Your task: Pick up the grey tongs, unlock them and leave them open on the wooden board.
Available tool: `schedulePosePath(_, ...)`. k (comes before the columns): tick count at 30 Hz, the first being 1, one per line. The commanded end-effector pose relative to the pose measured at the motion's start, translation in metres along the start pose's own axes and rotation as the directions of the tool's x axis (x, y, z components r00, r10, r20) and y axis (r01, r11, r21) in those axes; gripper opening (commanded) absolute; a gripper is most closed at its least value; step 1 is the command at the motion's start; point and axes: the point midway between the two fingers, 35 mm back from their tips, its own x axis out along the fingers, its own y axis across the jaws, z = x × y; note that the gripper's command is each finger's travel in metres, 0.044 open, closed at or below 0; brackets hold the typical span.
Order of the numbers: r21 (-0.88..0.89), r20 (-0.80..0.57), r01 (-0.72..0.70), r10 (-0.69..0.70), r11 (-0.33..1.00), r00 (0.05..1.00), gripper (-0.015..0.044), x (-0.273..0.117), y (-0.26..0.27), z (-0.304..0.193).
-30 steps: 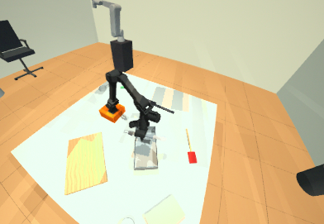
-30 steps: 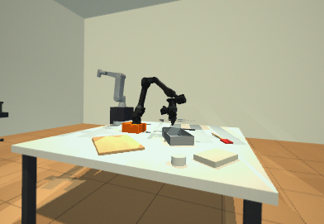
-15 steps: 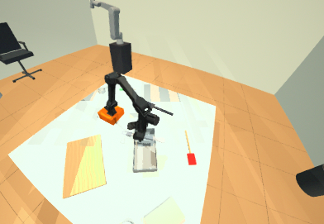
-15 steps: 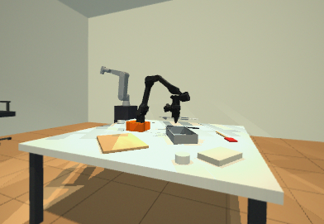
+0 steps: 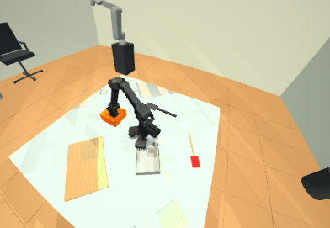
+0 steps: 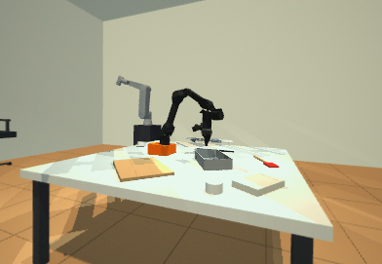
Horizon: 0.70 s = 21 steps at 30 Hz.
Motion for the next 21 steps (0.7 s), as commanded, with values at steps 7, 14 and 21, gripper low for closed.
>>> schedulePosePath(7, 0.005, -0.015, 0.096, -0.096, 0.995, 0.995, -0.015, -0.002, 0.0, -0.001)
schedulePosePath(14, -0.03, -0.012, 0.086, -0.087, 0.996, 0.996, -0.015, -0.002, 0.006, 0.003)
schedulePosePath(21, -0.183, -0.009, 0.083, -0.086, 0.98, 0.996, -0.015, 0.0, 0.031, 0.019)
